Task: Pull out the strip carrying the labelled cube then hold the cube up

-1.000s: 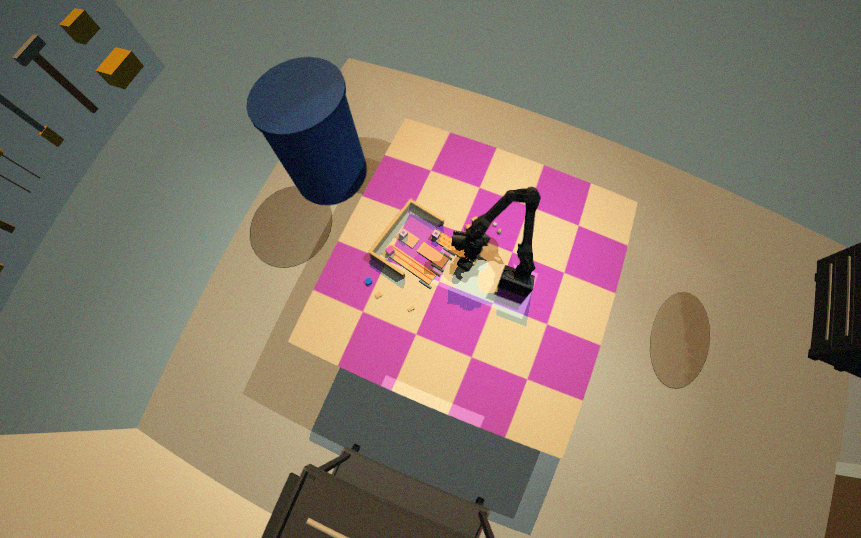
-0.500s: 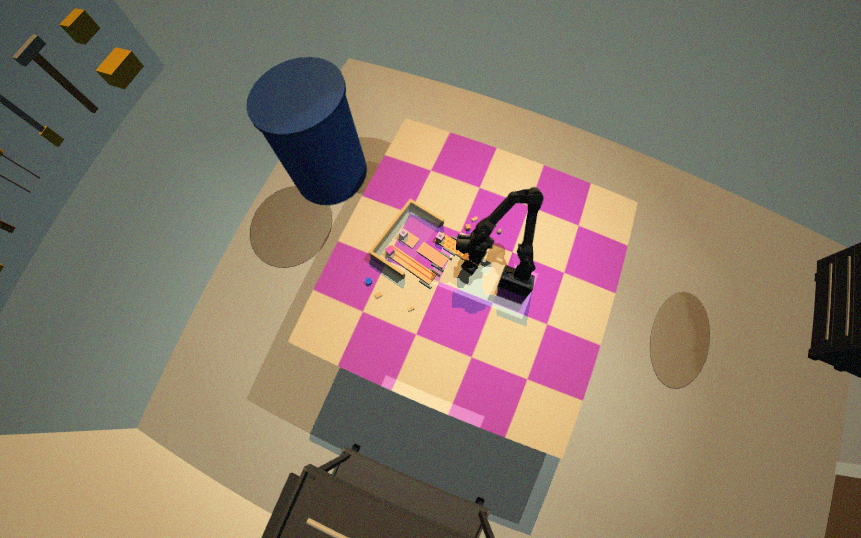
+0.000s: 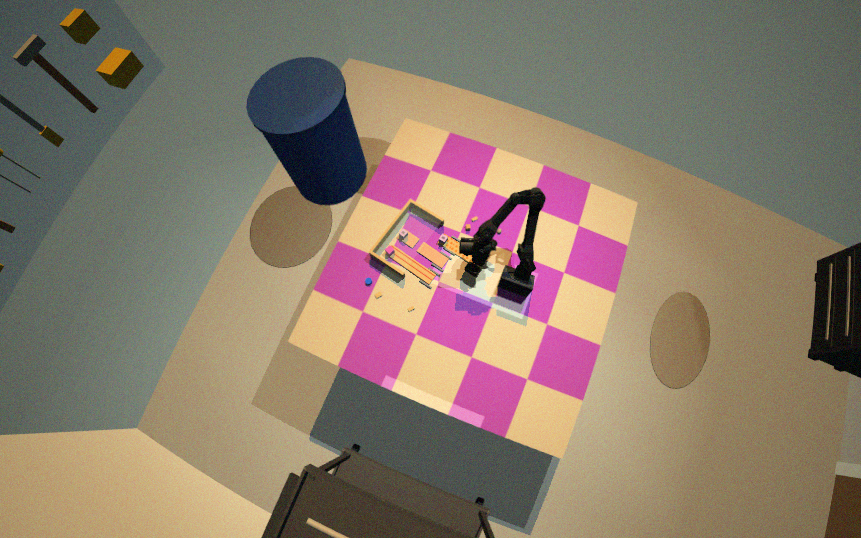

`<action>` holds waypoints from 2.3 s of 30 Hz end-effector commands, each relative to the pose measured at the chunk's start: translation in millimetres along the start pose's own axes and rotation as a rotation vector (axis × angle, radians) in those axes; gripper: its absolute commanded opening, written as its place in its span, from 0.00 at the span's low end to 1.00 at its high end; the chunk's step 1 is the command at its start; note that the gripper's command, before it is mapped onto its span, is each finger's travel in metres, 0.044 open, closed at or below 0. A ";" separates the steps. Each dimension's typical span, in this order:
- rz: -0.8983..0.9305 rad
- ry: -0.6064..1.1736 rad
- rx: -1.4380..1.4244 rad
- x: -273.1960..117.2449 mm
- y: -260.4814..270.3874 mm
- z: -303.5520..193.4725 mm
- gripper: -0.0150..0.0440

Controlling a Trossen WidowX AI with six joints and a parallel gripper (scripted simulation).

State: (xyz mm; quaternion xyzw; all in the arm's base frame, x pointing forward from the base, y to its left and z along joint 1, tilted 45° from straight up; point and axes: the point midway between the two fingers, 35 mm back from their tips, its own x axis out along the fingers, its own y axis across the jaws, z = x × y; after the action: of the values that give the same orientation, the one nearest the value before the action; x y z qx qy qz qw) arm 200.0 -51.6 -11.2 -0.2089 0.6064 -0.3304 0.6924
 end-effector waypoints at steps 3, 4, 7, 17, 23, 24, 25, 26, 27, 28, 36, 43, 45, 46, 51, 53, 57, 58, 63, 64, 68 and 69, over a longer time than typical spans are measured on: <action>-0.004 0.025 -0.007 4.0 -1.7 -9.8 0.25; -0.004 0.025 -0.007 4.0 -1.7 -9.8 0.25; -0.004 0.025 -0.007 4.0 -1.7 -9.8 0.25; -0.004 0.025 -0.007 4.0 -1.7 -9.8 0.25; -0.004 0.025 -0.007 4.0 -1.7 -9.8 0.25; -0.004 0.025 -0.007 4.0 -1.7 -9.8 0.25; -0.004 0.025 -0.007 4.0 -1.7 -9.8 0.25; -0.004 0.025 -0.007 4.0 -1.7 -9.8 0.25; -0.004 0.025 -0.007 4.0 -1.7 -9.8 0.25; -0.004 0.025 -0.007 4.0 -1.7 -9.8 0.25; -0.001 0.025 -0.007 -41.6 0.6 0.8 0.25; -0.001 0.024 -0.022 -41.5 0.5 32.5 0.57; -0.001 0.023 -0.022 -42.4 0.4 41.3 0.65; -0.001 0.023 -0.022 -42.9 0.3 45.1 0.70; -0.001 0.022 -0.021 -45.3 -0.1 65.7 0.92; -0.001 0.022 -0.020 -46.3 -0.2 74.1 1.00; -0.001 0.021 -0.020 -48.2 -0.4 90.5 1.00; -0.001 0.021 -0.020 -48.7 -0.5 94.4 1.00; -0.001 0.020 -0.019 -51.2 -0.6 115.4 1.00; -0.001 0.020 -0.019 -51.6 -0.7 119.3 1.00; -0.001 0.019 -0.018 -53.5 -0.8 136.0 1.00; -0.001 0.019 -0.018 -54.1 -0.8 140.4 1.00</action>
State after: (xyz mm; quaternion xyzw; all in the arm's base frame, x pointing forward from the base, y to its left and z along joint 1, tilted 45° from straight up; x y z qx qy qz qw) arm 324.4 -28.4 49.6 -0.2102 0.6160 -0.3274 0.6850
